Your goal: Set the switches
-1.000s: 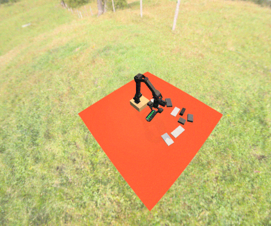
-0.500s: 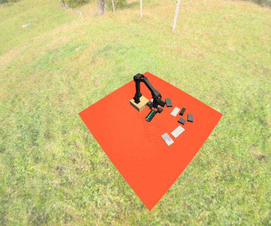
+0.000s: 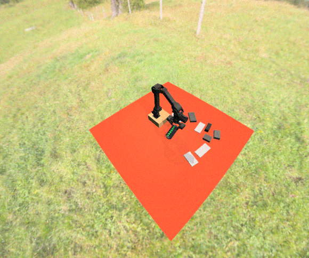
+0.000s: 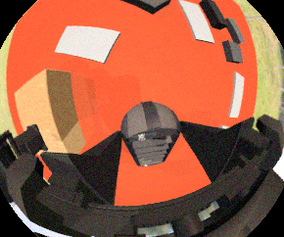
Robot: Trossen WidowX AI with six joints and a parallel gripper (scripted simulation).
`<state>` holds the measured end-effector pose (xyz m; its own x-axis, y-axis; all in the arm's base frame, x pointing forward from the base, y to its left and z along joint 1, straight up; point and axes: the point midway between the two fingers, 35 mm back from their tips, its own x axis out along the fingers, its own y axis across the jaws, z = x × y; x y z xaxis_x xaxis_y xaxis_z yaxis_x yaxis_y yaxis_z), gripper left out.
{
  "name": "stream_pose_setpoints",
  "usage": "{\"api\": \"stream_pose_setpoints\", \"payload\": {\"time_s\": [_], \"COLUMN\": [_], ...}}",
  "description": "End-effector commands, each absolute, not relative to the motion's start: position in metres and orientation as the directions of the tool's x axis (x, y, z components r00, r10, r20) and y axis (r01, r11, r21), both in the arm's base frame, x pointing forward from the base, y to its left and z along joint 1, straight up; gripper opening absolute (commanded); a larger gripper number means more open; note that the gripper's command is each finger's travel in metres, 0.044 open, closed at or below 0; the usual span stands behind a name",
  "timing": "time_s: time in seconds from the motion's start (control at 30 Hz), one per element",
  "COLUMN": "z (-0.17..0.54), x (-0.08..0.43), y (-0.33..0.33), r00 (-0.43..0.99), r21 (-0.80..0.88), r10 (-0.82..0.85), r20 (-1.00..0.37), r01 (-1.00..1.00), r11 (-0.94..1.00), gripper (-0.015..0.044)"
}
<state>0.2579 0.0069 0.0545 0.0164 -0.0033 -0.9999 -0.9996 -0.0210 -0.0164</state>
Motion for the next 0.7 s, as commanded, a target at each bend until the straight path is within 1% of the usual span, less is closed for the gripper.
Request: {"api": "stream_pose_setpoints", "payload": {"time_s": [0.0,0.67], "z": [0.058,0.068], "x": [0.259,0.259], "y": [0.001,-0.012], "r00": [0.021,0.021], "r21": [-0.021,-0.021], "r10": [-0.003,0.036], "r20": [-1.000,-0.999], "r01": [-1.000,-1.000], "r11": [-0.018,-0.018], "gripper": [0.0335,0.0335]}}
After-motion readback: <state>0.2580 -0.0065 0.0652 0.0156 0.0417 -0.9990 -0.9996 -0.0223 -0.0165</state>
